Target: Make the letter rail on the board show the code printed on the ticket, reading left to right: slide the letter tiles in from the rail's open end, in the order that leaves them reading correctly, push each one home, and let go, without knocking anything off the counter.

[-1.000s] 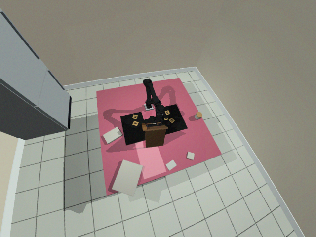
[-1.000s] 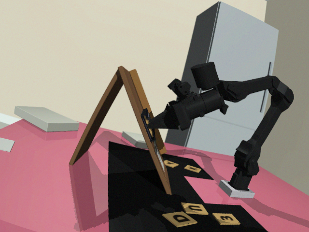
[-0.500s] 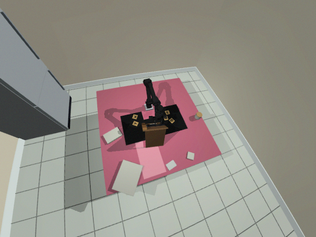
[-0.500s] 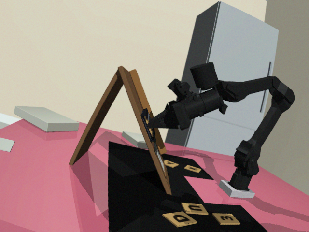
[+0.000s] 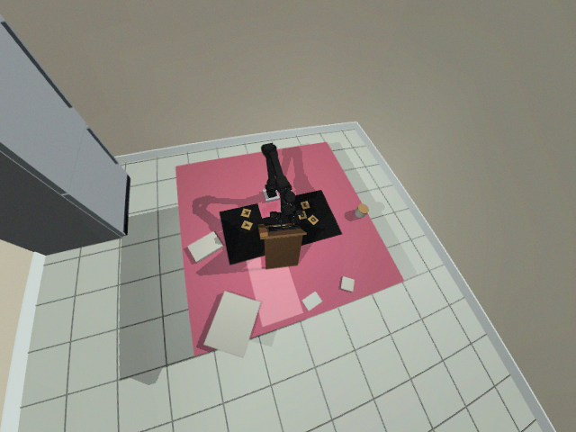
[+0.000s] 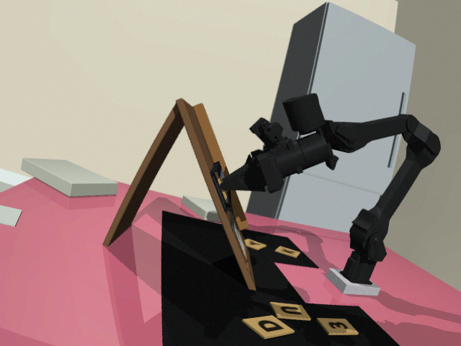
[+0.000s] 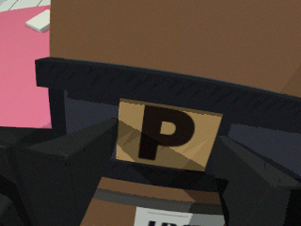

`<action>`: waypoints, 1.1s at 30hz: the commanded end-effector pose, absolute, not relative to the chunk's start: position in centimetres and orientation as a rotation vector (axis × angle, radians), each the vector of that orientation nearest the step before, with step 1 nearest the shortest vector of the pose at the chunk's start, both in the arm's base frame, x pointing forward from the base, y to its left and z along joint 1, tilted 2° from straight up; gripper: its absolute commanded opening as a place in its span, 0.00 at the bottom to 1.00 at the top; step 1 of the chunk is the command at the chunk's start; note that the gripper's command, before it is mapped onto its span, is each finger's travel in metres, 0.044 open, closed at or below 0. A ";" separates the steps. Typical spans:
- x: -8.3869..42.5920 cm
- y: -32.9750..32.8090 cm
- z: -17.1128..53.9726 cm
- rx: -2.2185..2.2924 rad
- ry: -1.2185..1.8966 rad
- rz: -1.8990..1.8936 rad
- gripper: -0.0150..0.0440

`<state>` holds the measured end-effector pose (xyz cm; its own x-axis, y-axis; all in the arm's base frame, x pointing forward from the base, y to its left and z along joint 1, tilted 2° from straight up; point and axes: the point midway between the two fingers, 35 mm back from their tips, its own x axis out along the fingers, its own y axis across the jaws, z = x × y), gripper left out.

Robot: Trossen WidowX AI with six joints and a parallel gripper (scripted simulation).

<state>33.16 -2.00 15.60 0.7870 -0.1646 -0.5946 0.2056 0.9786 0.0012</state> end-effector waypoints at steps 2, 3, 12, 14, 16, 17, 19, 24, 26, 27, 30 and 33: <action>33.1 -2.2 15.7 0.066 0.630 -0.195 0.25; 33.1 -2.3 15.7 0.066 0.630 -0.195 0.25; 33.0 -2.7 15.7 0.066 0.630 -0.195 0.25; 33.0 -2.8 15.7 0.066 0.630 -0.195 0.25; 33.0 -2.9 15.7 0.065 0.630 -0.195 0.25; 33.0 -3.0 15.7 0.065 0.630 -0.195 0.25; 32.9 -3.1 15.7 0.065 0.630 -0.195 0.25; 32.9 -3.3 15.7 0.065 0.630 -0.196 0.25; 32.9 -3.4 15.7 0.065 0.630 -0.196 0.25; 32.9 -3.5 15.7 0.065 0.630 -0.196 0.25; 32.8 -3.6 15.7 0.065 0.630 -0.196 0.25; 32.8 -3.8 15.7 0.065 0.630 -0.196 0.25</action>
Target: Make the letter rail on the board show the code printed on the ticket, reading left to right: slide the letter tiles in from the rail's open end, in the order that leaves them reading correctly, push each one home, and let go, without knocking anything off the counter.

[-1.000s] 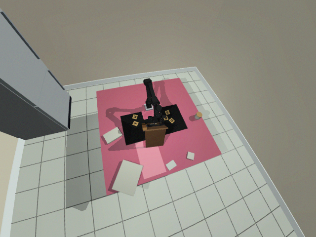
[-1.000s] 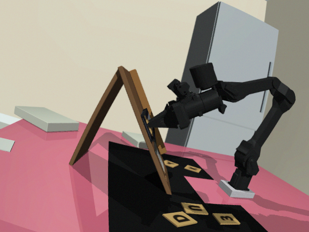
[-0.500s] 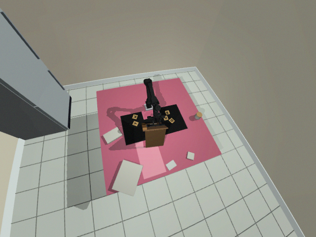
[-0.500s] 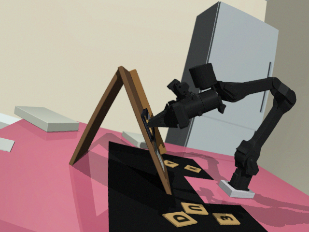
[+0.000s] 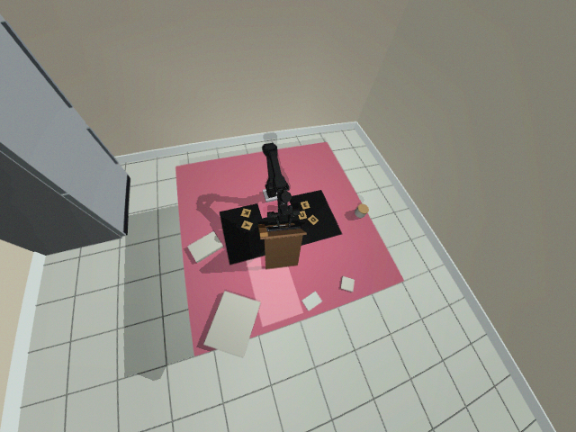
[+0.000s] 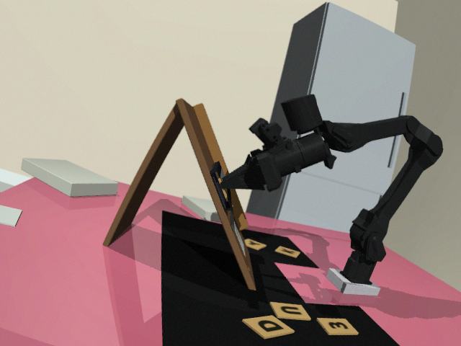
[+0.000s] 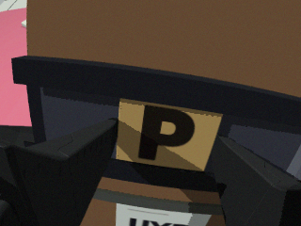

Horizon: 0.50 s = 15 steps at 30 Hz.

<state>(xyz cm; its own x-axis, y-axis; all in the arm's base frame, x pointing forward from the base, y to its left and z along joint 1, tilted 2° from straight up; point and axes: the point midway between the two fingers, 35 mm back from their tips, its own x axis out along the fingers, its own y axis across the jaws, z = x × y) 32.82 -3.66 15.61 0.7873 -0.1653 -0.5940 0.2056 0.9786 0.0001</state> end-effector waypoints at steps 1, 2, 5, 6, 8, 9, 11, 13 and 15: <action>32.8 -3.8 15.7 0.065 0.630 -0.196 0.25; 32.8 -3.9 15.7 0.065 0.630 -0.196 0.25; 32.7 -4.0 15.7 0.064 0.630 -0.196 0.25; 32.7 -4.1 15.7 0.064 0.630 -0.196 0.25; 32.7 -4.2 15.7 0.064 0.630 -0.196 0.25; 32.7 -4.2 15.7 0.064 0.630 -0.196 0.25; 32.7 -4.3 15.7 0.064 0.630 -0.196 0.25; 32.7 -4.4 15.7 0.064 0.630 -0.196 0.25; 32.7 -4.5 15.7 0.064 0.630 -0.196 0.25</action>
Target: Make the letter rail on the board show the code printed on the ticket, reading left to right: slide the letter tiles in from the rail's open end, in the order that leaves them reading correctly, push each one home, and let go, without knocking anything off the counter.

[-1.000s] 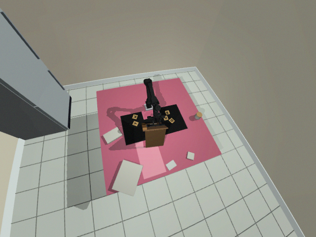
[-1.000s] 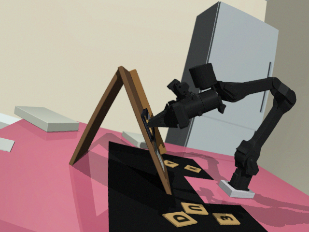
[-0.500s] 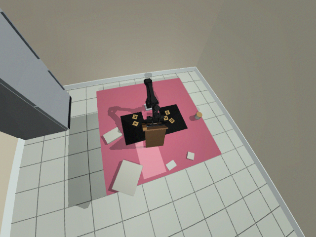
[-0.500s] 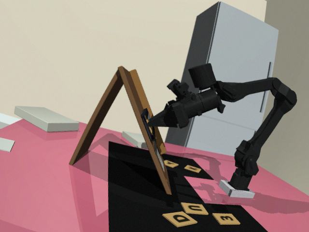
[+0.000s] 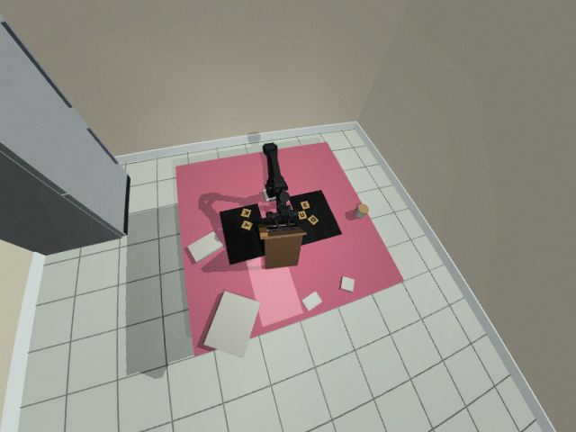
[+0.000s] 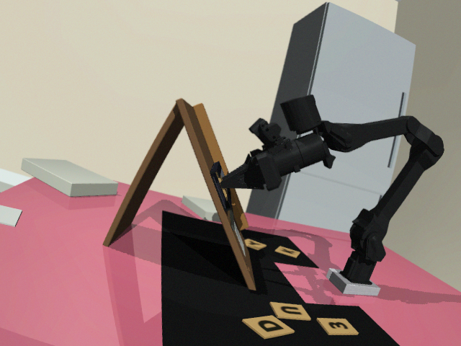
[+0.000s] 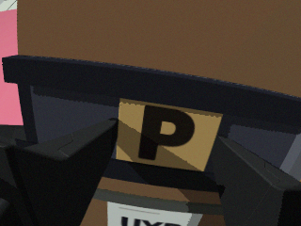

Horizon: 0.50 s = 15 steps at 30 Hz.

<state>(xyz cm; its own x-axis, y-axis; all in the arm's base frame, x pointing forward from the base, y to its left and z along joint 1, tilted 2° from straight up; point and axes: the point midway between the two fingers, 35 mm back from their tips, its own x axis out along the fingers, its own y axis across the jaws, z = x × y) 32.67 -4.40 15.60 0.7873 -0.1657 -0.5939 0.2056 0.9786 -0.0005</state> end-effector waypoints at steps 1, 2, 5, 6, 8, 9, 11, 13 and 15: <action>32.6 -4.6 15.7 0.064 0.630 -0.196 0.25; 32.6 -4.6 15.7 0.064 0.630 -0.196 0.25; 32.6 -4.8 15.7 0.064 0.631 -0.196 0.25; 32.6 -4.8 15.7 0.064 0.631 -0.196 0.25; 32.6 -4.9 15.7 0.064 0.631 -0.196 0.25; 32.6 -5.0 15.7 0.063 0.631 -0.196 0.25; 32.5 -5.1 15.7 0.063 0.631 -0.196 0.25; 32.5 -5.2 15.7 0.063 0.631 -0.196 0.25; 32.5 -5.3 15.7 0.063 0.631 -0.196 0.25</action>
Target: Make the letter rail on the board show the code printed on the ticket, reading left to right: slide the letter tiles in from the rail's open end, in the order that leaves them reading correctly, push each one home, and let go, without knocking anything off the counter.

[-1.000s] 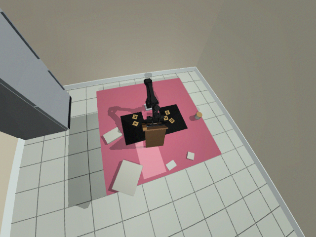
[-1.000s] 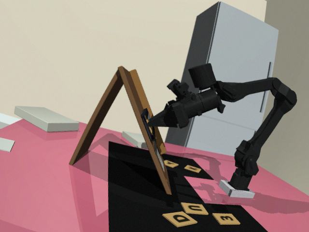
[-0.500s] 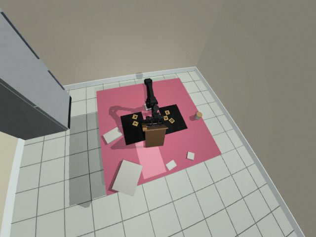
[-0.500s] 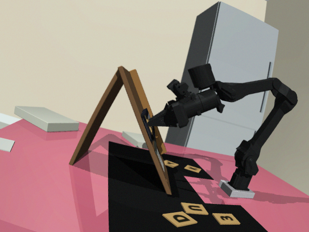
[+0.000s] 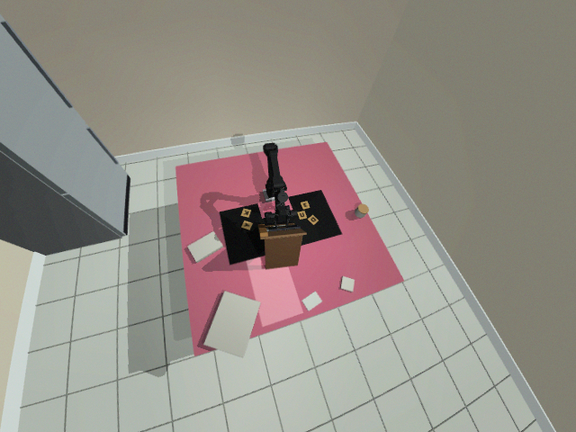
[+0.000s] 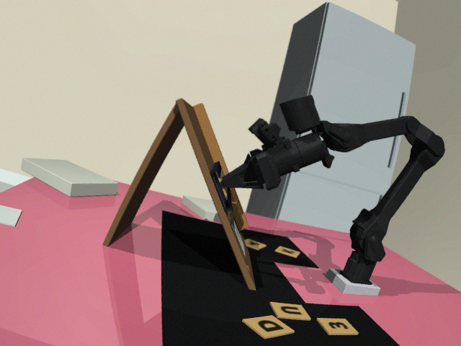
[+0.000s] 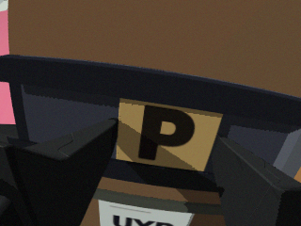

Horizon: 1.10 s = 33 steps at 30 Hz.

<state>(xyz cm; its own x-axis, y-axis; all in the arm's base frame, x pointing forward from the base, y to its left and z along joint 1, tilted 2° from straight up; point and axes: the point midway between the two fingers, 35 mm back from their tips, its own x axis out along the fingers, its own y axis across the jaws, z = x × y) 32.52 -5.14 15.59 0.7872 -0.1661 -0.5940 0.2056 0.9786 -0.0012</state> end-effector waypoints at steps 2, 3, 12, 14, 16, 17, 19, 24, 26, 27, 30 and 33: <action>32.5 -5.4 15.7 0.063 0.631 -0.196 0.25; 32.5 -5.4 15.7 0.063 0.631 -0.196 0.25; 32.4 -5.9 15.7 0.063 0.631 -0.196 0.25; 32.4 -6.0 15.7 0.063 0.631 -0.196 0.25; 32.3 -6.1 15.7 0.062 0.631 -0.196 0.25; 32.3 -6.1 15.7 0.062 0.631 -0.196 0.25; 32.3 -6.2 15.7 0.062 0.631 -0.196 0.25; 32.3 -6.5 15.7 0.062 0.631 -0.197 0.25; 32.2 -6.6 15.7 0.062 0.631 -0.197 0.25; 32.2 -6.6 15.7 0.062 0.631 -0.197 0.25; 32.2 -6.8 15.7 0.062 0.631 -0.197 0.25; 32.2 -6.9 15.7 0.062 0.631 -0.197 0.25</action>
<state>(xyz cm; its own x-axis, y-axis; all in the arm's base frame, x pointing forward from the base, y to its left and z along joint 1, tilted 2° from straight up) 32.18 -6.77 15.60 0.7870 -0.1669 -0.5939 0.2056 0.9786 -0.0026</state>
